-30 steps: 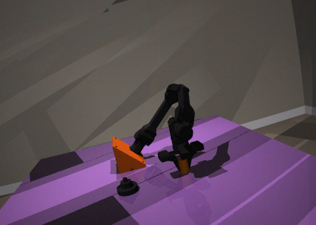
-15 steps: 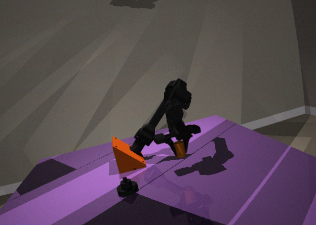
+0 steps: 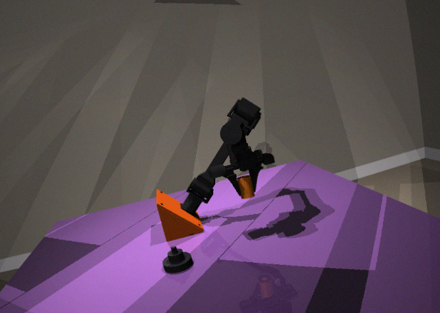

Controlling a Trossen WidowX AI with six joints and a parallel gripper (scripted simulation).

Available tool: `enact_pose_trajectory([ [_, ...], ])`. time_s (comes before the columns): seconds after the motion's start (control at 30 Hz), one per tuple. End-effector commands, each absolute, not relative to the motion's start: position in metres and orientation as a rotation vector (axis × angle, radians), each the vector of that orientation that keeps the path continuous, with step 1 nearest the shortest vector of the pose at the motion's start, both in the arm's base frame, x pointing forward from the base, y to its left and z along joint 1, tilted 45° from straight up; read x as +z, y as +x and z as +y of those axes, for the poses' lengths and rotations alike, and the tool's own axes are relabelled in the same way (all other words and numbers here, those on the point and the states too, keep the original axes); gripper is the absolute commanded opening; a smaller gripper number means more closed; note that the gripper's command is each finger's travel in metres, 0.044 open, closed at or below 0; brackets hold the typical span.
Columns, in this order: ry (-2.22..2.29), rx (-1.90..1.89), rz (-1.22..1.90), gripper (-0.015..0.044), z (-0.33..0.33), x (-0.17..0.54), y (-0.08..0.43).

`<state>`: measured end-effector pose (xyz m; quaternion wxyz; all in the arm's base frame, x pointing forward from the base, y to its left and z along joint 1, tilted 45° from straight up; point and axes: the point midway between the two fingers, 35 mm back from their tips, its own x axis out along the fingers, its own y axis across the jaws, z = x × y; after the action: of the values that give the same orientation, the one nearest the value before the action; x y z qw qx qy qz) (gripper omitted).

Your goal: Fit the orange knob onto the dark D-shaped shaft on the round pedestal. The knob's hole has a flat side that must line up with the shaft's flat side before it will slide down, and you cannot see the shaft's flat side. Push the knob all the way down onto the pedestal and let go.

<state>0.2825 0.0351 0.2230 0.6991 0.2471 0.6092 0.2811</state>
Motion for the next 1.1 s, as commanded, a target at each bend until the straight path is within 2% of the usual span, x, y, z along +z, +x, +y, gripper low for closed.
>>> enact_pose_trajectory([
  [0.0, 0.544, 0.620, 1.366, 0.0000, 0.028, 0.216, 0.287],
  [1.07, 0.527, 0.616, 1.411, 0.0000, -0.030, 0.135, 0.320],
])
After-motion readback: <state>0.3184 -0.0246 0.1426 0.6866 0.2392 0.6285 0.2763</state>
